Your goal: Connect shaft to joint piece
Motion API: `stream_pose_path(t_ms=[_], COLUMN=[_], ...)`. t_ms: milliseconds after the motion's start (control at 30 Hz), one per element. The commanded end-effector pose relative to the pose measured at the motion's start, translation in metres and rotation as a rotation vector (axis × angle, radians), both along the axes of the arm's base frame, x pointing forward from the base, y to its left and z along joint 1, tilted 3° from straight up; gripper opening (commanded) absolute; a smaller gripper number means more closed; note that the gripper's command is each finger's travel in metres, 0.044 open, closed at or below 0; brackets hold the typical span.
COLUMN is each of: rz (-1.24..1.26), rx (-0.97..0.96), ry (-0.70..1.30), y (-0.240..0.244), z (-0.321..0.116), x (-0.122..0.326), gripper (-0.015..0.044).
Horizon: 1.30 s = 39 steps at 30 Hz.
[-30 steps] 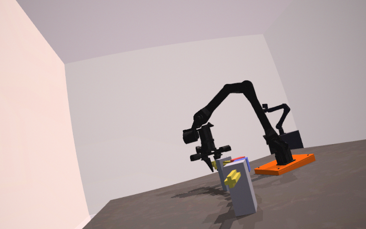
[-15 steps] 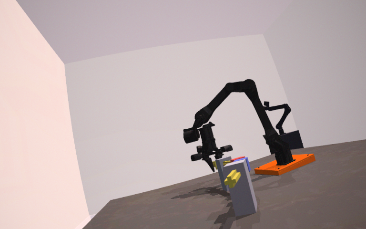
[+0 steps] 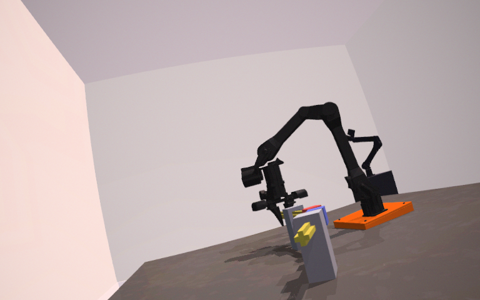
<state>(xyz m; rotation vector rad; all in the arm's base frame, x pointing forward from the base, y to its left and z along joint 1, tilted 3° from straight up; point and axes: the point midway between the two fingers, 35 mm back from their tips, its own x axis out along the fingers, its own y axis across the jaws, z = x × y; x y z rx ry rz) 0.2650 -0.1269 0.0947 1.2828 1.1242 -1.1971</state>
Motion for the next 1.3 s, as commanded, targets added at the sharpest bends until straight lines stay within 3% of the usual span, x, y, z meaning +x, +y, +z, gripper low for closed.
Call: stream_pose_path(t_ms=[0,733,833,1000,1267], rz=[0.005,0.002,0.002,0.002,0.002], rx=[0.011,0.001,0.001,0.001,0.001], ry=[-0.009,-0.002,-0.002,-0.002,-0.002], y=[0.0090,0.0114,0.0114,0.0114,0.0114], z=[0.0006,0.0002,0.0002,0.0002,0.0002], x=[0.0009,0.0006,0.0006,0.0006,0.0006], gripper=[0.0000,0.0000,0.0067,0.0067,0.0277])
